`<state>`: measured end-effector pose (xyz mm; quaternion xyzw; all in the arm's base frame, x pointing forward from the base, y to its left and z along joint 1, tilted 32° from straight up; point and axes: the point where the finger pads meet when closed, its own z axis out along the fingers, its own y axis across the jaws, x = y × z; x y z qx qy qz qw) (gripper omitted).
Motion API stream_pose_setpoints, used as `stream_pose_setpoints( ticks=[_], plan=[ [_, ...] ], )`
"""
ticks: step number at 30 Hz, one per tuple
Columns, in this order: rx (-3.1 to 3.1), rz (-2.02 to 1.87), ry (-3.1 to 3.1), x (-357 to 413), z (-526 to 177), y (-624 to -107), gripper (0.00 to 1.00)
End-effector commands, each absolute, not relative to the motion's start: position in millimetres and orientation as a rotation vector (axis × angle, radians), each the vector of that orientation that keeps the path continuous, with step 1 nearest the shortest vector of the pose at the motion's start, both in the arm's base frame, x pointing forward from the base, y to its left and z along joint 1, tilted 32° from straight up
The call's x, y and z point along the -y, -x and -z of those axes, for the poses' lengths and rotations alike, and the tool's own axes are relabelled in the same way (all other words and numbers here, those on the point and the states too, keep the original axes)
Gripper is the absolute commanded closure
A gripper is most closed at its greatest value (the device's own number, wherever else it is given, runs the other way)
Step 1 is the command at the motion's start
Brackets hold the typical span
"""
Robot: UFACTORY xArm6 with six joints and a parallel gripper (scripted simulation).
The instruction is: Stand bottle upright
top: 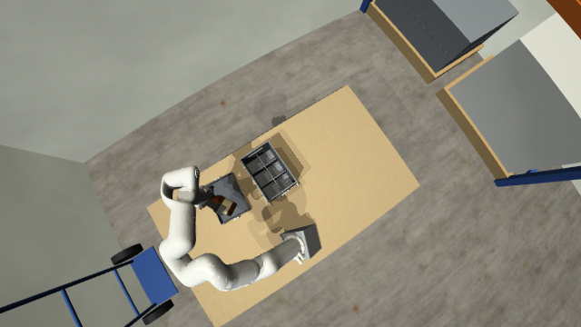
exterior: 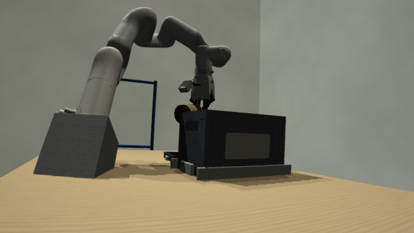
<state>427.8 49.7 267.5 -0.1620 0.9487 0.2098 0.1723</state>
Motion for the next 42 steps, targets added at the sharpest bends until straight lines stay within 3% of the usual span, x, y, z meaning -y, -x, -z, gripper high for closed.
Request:
stream_pose_setpoints(
  ticks=[1,42],
  plan=[
    [-2.717,-0.612,0.365,-49.3,-268.8,-428.2,1.0],
    [-2.78,-0.672,0.052,-49.3,-268.8,-428.2,1.0]
  ],
)
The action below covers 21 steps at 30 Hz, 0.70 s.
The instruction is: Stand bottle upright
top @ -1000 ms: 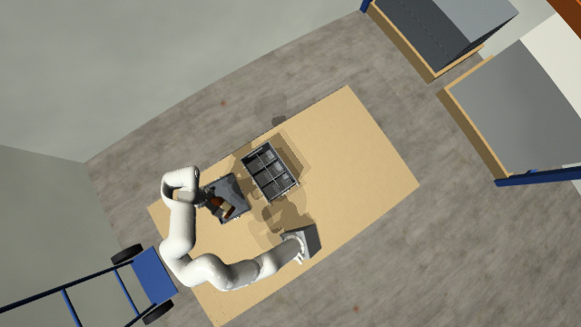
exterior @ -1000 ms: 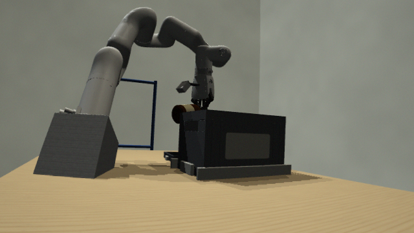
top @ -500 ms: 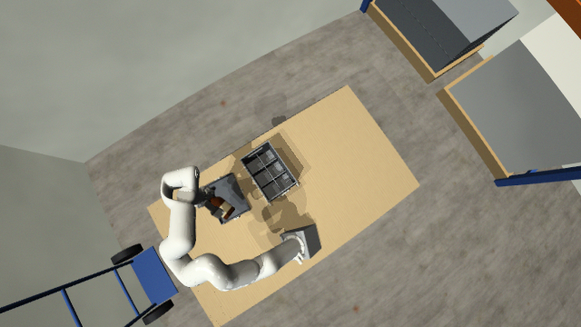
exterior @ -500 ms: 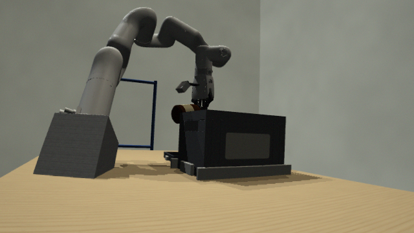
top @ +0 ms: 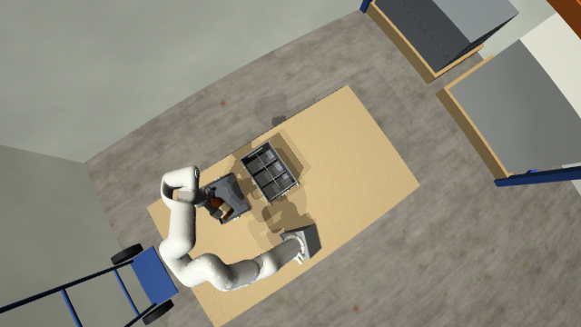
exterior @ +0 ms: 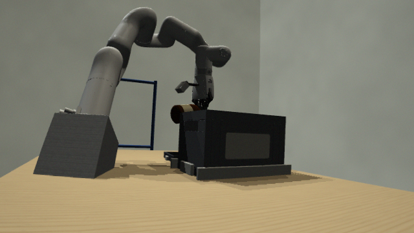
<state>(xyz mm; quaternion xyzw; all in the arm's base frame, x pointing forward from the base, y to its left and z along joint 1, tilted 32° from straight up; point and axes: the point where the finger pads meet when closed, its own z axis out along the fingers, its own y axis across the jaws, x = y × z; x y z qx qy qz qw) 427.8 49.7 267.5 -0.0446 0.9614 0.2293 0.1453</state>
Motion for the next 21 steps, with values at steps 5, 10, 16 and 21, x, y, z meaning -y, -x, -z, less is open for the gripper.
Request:
stream_pose_setpoints(
  ticks=[5,10,16,21],
  plan=[
    [-2.789,-0.684,-0.015,-49.3,-268.8,-428.2,1.0],
    [-2.8,-0.699,-0.109,-49.3,-268.8,-428.2,1.0],
    [-2.804,-0.707,-0.153,-49.3,-268.8,-428.2,1.0],
    [-2.804,-0.707,-0.154,-49.3,-268.8,-428.2,1.0]
  ],
)
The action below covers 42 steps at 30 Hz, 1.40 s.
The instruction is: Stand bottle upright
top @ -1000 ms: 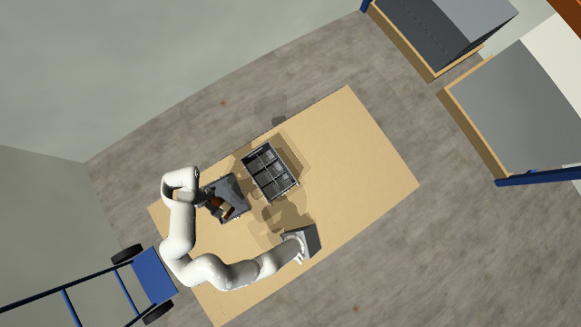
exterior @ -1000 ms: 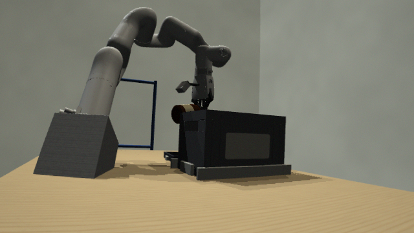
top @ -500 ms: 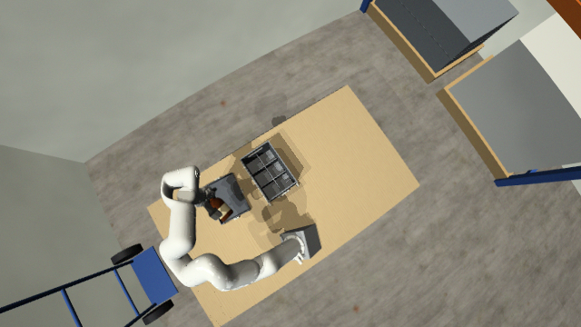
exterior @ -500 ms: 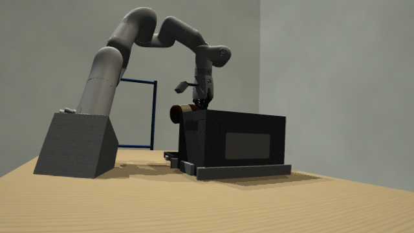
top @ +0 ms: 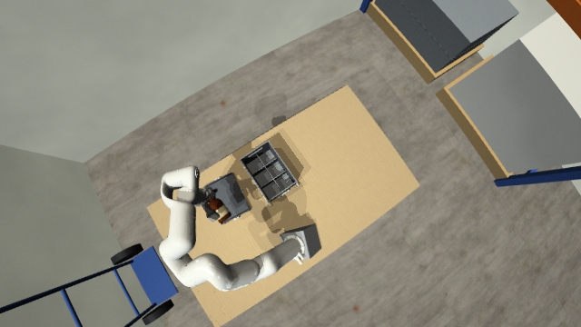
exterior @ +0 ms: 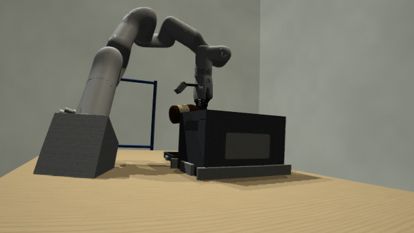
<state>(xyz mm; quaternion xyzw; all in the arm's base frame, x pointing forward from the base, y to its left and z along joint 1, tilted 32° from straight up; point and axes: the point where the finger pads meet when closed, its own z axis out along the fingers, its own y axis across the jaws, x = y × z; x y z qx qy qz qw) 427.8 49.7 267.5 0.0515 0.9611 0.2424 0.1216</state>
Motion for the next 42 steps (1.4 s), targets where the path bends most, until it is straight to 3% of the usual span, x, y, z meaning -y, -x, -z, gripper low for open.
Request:
stream_pose_setpoints(
  ticks=[1,42],
  plan=[
    [-2.804,-0.707,-0.154,-49.3,-268.8,-428.2,1.0],
    [-2.813,-0.762,-0.528,-49.3,-268.8,-428.2,1.0]
  ],
)
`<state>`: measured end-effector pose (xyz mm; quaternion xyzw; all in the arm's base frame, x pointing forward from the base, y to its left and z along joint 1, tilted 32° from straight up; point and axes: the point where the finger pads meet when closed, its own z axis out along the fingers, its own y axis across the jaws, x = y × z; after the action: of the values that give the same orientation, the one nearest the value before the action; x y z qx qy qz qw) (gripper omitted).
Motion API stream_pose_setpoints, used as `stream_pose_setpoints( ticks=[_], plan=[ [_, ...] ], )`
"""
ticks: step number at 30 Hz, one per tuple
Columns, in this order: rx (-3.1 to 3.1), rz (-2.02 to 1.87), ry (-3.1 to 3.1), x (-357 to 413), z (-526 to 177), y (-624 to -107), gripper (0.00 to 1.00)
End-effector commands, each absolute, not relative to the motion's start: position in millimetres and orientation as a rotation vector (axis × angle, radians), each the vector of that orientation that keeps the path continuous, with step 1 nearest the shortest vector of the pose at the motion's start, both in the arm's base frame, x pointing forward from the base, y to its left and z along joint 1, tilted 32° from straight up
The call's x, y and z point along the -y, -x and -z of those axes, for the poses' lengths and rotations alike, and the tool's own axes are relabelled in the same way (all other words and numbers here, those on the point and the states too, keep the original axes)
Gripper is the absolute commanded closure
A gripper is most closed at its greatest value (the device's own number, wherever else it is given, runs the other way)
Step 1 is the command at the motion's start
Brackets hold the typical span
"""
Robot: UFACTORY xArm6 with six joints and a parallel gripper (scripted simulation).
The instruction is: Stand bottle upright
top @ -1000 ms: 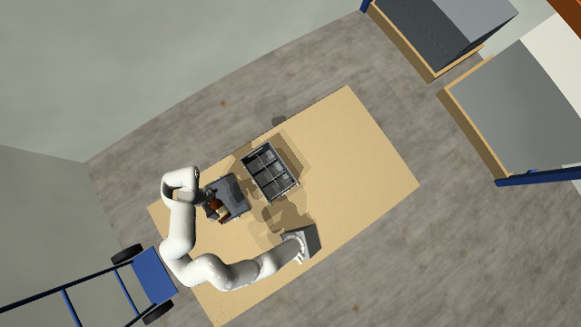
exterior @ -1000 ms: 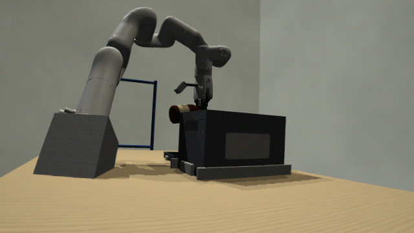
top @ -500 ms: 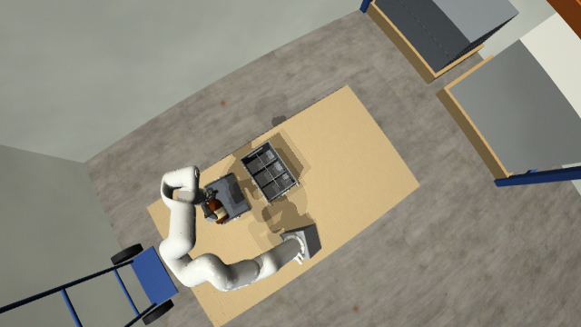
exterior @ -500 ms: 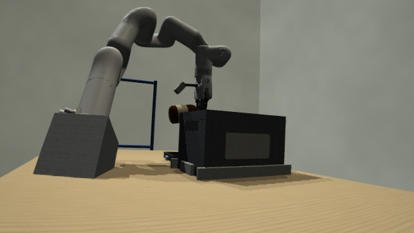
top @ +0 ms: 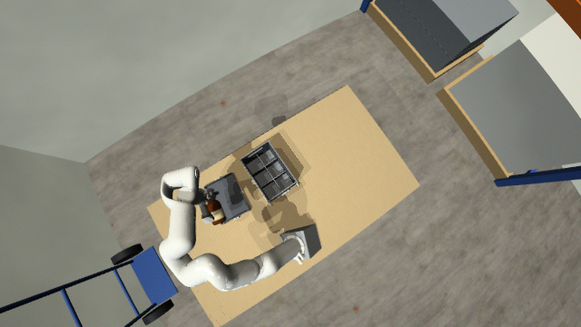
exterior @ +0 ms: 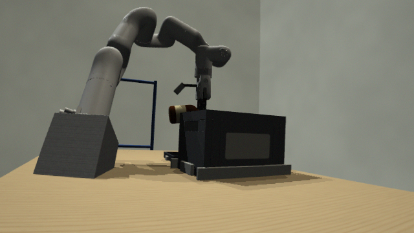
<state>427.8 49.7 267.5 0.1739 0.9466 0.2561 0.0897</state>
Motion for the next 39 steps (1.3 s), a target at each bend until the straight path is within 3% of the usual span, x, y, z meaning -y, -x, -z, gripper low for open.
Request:
stream_pose_setpoints(
  ticks=[1,39],
  plan=[
    [-2.813,-0.762,-0.528,-49.3,-268.8,-428.2,1.0],
    [-2.777,-0.806,-0.902,-49.3,-268.8,-428.2,1.0]
  ],
)
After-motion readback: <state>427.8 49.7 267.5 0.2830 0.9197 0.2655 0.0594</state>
